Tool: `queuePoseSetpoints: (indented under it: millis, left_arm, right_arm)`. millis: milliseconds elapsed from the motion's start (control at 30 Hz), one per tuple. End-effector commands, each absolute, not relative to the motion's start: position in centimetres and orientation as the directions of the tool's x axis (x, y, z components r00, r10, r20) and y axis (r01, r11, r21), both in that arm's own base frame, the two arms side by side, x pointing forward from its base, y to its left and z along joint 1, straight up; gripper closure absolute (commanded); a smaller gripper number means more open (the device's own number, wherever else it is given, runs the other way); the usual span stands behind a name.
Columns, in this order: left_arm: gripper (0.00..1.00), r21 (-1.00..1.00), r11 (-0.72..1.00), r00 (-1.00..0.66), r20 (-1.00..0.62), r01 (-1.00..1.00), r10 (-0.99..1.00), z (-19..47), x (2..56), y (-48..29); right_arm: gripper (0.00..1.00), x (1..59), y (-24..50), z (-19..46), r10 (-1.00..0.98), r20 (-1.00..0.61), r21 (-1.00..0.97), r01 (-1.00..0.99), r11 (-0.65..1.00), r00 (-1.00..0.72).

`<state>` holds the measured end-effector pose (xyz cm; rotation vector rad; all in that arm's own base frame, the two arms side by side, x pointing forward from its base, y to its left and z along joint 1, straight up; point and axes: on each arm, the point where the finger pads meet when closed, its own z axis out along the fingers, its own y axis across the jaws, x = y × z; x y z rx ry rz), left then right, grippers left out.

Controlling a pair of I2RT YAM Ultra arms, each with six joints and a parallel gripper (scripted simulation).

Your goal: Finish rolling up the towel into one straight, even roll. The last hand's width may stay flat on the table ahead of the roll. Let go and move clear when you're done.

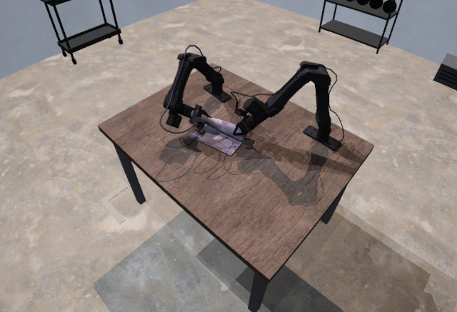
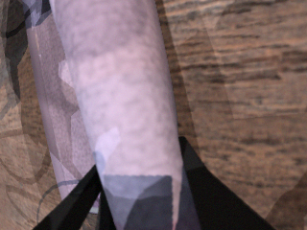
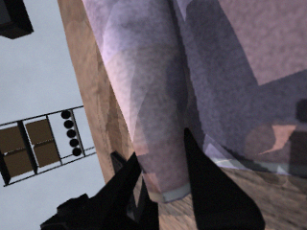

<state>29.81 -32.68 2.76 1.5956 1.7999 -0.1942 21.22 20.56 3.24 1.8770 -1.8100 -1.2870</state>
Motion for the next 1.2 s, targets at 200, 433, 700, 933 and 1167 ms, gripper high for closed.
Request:
queuePoseSetpoints:
  millis: [200,433,700,933,1167]
  left_arm:
    - [0.65,0.342,0.226,0.029,-0.604,0.912,0.796,3.1,29.6,-33.3]
    - [0.66,0.342,0.226,0.029,-0.604,0.912,0.796,3.1,29.6,-33.3]
    - [0.66,0.342,0.226,0.029,-0.604,0.912,0.796,3.1,29.6,-33.3]
    - [0.66,0.341,0.226,0.029,-0.604,0.913,0.796,3.1,29.6,-33.3]
    - [0.66,0.278,0.23,-0.011,-0.616,0.933,0.788,3.2,29.6,-33.3]
  right_arm:
    - [0.69,21.8,21.1,3.6,-0.881,-0.453,0.669,-0.705,-0.235,-0.135]
    - [0.58,21.8,21.1,3.8,-0.881,-0.453,0.669,-0.705,-0.235,-0.135]
    - [0.29,21.8,21.1,4.6,-0.881,-0.453,0.669,-0.705,-0.235,-0.135]
    - [0.15,21.8,21.1,4.9,-0.881,-0.453,0.669,-0.705,-0.235,-0.135]
    - [0.15,23.8,19.9,6.6,-0.881,-0.453,0.669,-0.705,-0.235,-0.135]
